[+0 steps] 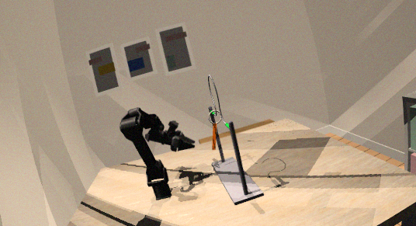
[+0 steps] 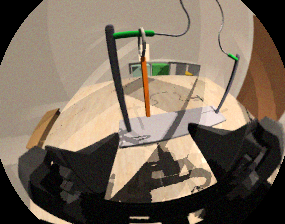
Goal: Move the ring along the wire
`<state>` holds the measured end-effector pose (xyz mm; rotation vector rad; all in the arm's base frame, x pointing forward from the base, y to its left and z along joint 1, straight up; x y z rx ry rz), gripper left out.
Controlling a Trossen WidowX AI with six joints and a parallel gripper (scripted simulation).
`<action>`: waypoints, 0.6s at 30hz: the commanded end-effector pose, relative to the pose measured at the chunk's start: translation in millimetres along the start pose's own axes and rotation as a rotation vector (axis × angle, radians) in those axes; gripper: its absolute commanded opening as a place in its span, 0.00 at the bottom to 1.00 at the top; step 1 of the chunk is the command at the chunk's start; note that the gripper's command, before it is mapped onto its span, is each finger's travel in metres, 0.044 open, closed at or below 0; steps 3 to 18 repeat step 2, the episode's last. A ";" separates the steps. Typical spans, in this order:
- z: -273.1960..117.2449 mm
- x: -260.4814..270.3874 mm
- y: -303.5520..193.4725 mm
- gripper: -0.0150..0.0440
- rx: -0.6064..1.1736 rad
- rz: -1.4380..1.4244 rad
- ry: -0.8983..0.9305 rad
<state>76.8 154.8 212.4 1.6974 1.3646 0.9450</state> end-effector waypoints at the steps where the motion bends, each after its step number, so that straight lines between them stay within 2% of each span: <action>1: -0.2 0.3 0.4 1.00 -0.004 0.005 -0.001; 18: -0.2 0.3 0.4 1.00 -0.004 0.005 -0.001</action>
Point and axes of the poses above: the point midway between the two fingers, 35 mm back from their tips, its own z axis out along the fingers, its own x axis across the jaws, y = z × x, the point moved 10 cm from there along -z, back along the fingers, and after that the axes turned 9 degrees about z, right-handed, at the moved point
